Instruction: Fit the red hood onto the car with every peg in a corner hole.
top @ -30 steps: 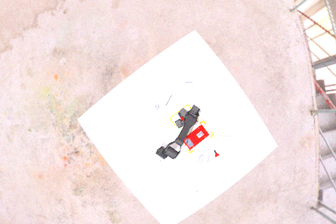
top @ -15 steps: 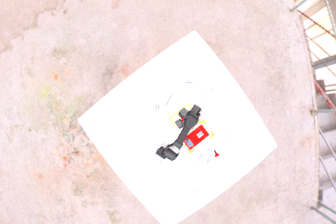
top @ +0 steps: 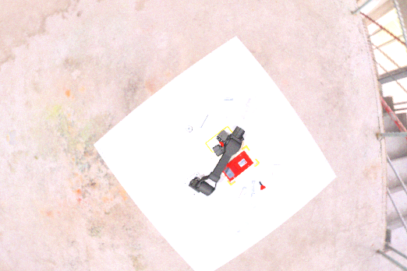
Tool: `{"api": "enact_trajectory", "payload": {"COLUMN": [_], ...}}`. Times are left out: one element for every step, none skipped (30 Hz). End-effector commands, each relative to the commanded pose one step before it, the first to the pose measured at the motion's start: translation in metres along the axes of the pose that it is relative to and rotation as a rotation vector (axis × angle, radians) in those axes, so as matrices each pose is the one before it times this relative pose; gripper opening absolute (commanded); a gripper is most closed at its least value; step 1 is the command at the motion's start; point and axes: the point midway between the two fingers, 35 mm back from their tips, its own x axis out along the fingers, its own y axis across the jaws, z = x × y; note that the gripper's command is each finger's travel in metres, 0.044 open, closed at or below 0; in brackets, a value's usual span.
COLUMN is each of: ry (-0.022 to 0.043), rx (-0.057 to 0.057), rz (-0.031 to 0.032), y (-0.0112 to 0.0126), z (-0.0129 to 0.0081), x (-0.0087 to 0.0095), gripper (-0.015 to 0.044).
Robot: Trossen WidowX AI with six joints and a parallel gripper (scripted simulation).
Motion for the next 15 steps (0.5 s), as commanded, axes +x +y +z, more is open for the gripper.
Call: {"api": "enact_trajectory", "payload": {"ry": [-0.00164,0.00063,-0.00187,-0.00311,-0.00380,-0.00380,-0.00379,-0.00378,-0.00378,-0.00377,-0.00377,-0.00376,-0.00376,-0.00376,-0.00376], "rx": [0.0041,0.0015,0.0168,0.0281,0.0344,0.0344,0.0344,0.0344,0.0344,0.0344,0.0344,0.0344,0.0344,0.0344,0.0344], "rz": [-0.00277,0.00186,0.00014,0.00024,0.00031,0.00034,0.00036,0.00038,0.00040,0.00042,0.00044,0.00046,0.00048,0.00051,0.00053], "y": [-0.00001,-0.00031,-0.00080,-0.00137,-0.00174,-0.00183,-0.00191,-0.00199,-0.00207,-0.00215,-0.00223,-0.00231,-0.00239,-0.00246,-0.00254], "z": [0.00012,-0.00074,-0.00189,-0.00313,-0.00381,-0.00377,-0.00373,-0.00369,-0.00364,-0.00360,-0.00355,-0.00350,-0.00345,-0.00339,-0.00334], "x": [-0.00492,0.00374,-0.00005,-0.00009,-0.00012,-0.00014,-0.00015,-0.00017,-0.00019,-0.00020,-0.00022,-0.00024,-0.00025,-0.00027,-0.00029], "gripper": [0.0000,0.0000,0.0000,0.0000,0.0000,0.0000,0.0000,0.0000,0.0000,0.0000,0.0000,0.0000,0.0000,0.0000,0.0000]}}
